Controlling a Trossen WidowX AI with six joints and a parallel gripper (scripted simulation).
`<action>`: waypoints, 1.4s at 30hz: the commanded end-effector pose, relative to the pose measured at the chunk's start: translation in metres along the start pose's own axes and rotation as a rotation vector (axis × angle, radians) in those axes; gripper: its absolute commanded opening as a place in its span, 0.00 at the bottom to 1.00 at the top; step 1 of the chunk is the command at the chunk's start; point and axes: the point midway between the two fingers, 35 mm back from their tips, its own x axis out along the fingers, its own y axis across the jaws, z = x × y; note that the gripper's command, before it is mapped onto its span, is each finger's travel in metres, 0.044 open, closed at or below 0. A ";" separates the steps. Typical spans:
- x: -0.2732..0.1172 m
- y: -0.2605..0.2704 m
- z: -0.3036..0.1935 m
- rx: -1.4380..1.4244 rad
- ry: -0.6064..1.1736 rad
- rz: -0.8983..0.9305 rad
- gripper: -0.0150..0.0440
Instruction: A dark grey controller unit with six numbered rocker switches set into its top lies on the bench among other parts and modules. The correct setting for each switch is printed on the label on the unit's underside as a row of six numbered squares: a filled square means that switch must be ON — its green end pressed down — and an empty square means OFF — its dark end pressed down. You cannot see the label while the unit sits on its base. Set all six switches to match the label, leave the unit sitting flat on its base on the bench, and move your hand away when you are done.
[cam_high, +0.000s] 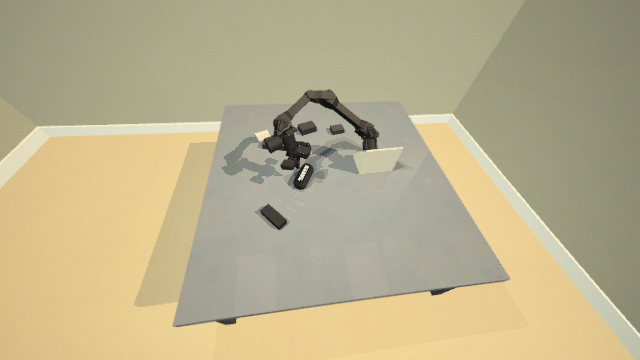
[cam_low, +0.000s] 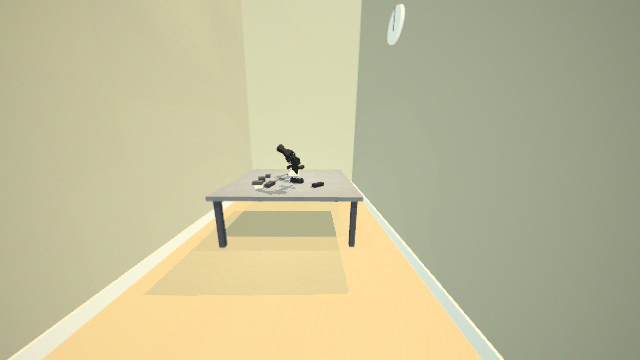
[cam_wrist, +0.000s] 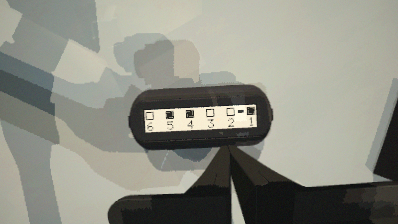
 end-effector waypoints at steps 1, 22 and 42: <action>-0.002 -0.001 0.000 -0.041 -0.010 -0.006 0.25; 0.003 -0.010 0.004 0.280 0.044 0.005 0.57; 0.020 -0.040 0.025 1.601 0.258 -0.167 1.00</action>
